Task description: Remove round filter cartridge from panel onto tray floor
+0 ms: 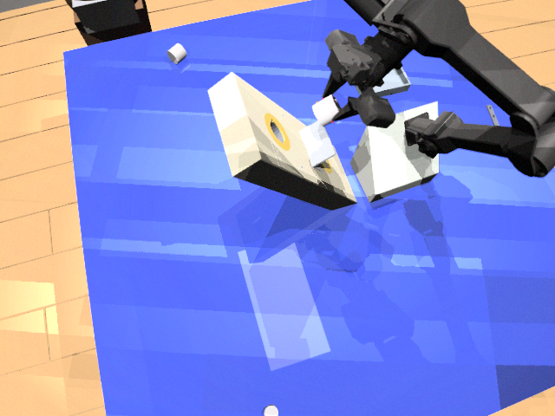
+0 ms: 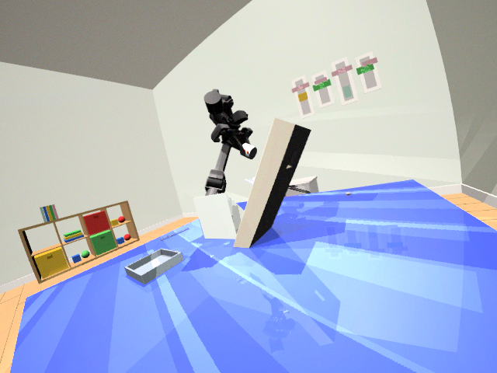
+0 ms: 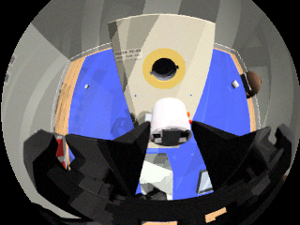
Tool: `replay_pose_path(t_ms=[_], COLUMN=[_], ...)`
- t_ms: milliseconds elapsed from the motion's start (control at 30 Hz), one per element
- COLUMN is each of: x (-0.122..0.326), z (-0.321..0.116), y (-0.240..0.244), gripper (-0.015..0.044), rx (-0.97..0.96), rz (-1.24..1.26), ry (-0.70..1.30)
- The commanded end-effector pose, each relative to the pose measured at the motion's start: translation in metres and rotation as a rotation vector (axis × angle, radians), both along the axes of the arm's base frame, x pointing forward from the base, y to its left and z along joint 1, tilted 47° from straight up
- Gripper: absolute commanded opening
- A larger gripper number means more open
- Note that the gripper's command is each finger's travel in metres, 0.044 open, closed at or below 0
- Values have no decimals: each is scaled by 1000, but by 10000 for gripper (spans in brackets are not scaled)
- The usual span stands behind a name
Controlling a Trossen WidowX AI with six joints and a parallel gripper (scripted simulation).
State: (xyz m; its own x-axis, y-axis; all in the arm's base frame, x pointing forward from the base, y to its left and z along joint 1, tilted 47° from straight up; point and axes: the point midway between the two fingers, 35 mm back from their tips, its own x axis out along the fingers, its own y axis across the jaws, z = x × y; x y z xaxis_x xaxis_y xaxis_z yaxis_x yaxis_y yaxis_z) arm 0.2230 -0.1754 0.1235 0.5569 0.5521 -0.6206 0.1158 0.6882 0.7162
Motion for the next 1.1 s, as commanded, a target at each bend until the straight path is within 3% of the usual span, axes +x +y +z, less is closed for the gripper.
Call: replay_pose_path(t_ms=[0, 600, 1067], x=[-3, -9, -79], z=[2, -59, -145], y=[-7, -51, -89], gripper=[0, 0, 0], rx=[-1, 3, 46], rz=[4, 0, -368], ry=[-2, 7, 459])
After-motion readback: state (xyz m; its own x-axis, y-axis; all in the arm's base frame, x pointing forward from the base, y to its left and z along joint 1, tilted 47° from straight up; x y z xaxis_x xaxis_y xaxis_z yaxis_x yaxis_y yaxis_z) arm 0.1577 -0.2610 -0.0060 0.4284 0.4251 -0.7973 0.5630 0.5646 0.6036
